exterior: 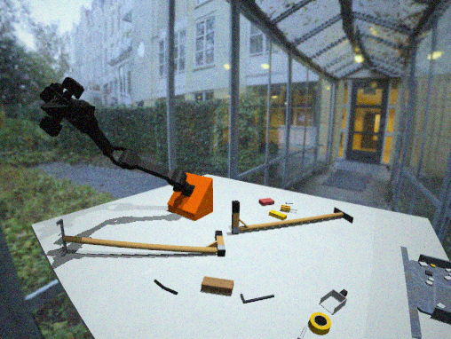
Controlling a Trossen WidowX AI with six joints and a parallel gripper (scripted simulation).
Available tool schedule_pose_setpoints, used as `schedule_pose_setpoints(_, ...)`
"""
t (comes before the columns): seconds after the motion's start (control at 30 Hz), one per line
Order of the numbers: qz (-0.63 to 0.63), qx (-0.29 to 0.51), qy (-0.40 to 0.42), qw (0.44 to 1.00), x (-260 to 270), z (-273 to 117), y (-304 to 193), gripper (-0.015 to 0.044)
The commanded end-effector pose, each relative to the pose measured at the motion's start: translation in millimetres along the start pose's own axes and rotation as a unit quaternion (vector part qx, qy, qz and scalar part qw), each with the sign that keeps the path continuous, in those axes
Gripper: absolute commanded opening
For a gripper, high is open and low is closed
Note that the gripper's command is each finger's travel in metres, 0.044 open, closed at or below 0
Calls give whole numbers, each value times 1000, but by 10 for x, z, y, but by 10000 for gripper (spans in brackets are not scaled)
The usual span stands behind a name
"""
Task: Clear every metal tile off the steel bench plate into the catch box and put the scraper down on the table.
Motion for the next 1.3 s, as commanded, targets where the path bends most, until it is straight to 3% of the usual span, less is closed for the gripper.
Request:
schedule_pose_setpoints(0.0, -15, 16, 10, 1000, 135, 69, -84, 0)
schedule_pose_setpoints(1.27, -146, 154, 82, 974, 1075, 483, -871, 0)
Point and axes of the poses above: the point midway between the two fingers, 35 mm back from their tips, its own z axis out along the fingers, its own x axis across the jaws, y = z × x, the point moved 9 cm from there along -z, back along the fingers, and after that the axes turned 9 degrees about -z, right-handed, at the moved point
